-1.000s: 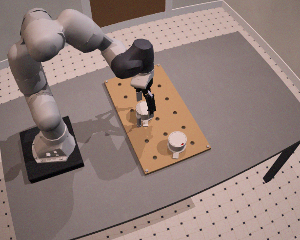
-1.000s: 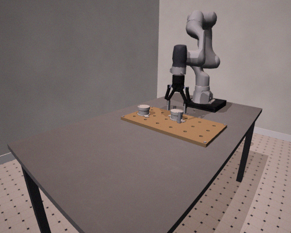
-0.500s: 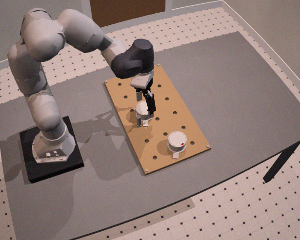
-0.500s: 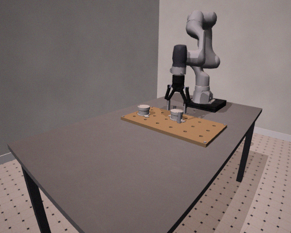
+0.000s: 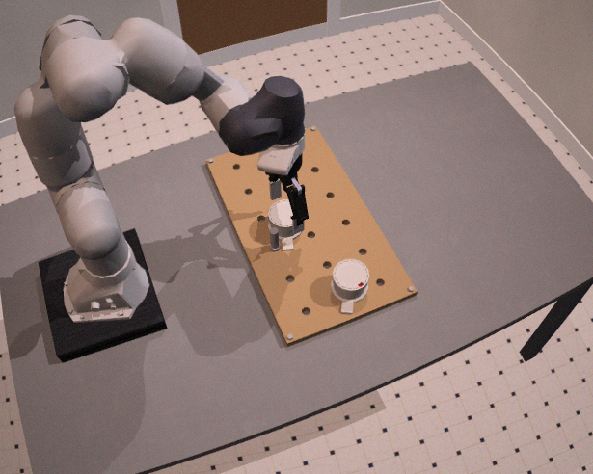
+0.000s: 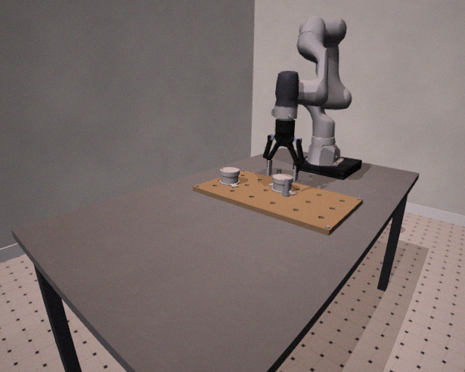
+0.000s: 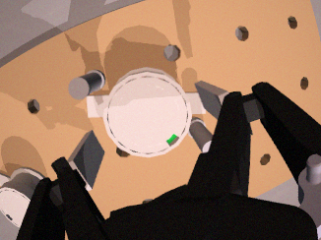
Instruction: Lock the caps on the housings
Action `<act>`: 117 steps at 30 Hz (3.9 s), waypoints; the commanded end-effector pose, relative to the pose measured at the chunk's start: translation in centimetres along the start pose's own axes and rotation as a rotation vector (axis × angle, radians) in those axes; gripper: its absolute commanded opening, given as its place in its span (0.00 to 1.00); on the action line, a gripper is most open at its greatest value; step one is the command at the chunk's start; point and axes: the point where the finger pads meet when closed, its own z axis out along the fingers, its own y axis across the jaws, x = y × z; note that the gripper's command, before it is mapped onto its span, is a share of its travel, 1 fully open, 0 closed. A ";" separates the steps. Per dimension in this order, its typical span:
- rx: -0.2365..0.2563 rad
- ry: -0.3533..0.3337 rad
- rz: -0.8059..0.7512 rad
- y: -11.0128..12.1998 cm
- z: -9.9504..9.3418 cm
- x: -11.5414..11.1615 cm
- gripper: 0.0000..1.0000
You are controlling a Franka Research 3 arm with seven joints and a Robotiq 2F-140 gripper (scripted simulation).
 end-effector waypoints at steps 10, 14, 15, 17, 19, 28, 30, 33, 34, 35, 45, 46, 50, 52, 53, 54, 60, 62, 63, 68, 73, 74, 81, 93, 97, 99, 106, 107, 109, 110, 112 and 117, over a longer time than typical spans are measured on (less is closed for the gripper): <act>0.002 0.000 0.008 -0.1 -1.3 0.0 0.78; 0.002 0.000 0.008 -0.1 -1.9 0.0 0.78; 0.002 0.000 0.008 -0.1 -1.9 0.0 0.78; 0.002 0.000 0.008 -0.1 -2.3 0.0 0.78; 0.002 0.000 0.008 -0.1 -2.7 0.0 0.78; 0.002 0.000 0.008 -0.1 -4.6 0.0 0.78; 0.002 0.000 0.008 -0.1 -5.0 0.0 0.78; 0.002 0.000 0.008 -0.1 -5.2 0.0 0.78; 0.002 0.000 0.008 -0.1 -5.3 0.0 0.78; 0.002 0.000 0.008 -0.1 -5.5 0.0 0.78; 0.002 0.000 0.008 -0.1 -6.6 0.0 0.78; 0.002 0.000 0.008 -0.1 -6.7 0.0 0.78; 0.002 0.000 0.008 -0.1 -6.8 0.0 0.78; 0.002 0.000 0.008 -0.1 -6.8 0.0 0.78; 0.002 0.000 0.008 -0.1 -6.8 0.0 0.78; 0.002 0.000 0.008 -0.1 -6.8 0.0 0.78; 0.002 0.000 -0.175 0.1 -6.8 0.1 0.78; 0.002 0.000 -0.272 0.2 -6.8 0.2 0.78; 0.002 0.000 -0.292 0.2 -6.8 0.3 0.78; 0.002 0.000 -0.295 0.2 -6.8 0.3 0.78; 0.002 0.000 -0.295 0.2 -6.8 0.3 0.78; 0.002 0.000 -0.295 0.2 -6.8 0.3 0.78; 0.002 0.000 -0.295 0.2 -6.8 0.3 0.78; 0.002 0.000 -0.295 0.2 -6.8 0.3 0.78; 0.002 0.000 -0.295 0.2 -6.8 0.3 0.78; 0.002 0.000 -0.295 0.2 -6.8 0.3 0.78; 0.002 0.000 -0.295 0.2 -6.8 0.3 0.78; 0.002 0.000 -0.295 0.2 -6.7 0.3 0.78; 0.002 0.000 -0.295 0.2 -6.7 0.3 0.78; 0.002 0.000 -0.295 0.2 -6.7 0.3 0.78; 0.002 0.000 -0.295 0.2 -6.6 0.3 0.78; 0.002 0.000 -0.295 0.2 -6.5 0.3 0.78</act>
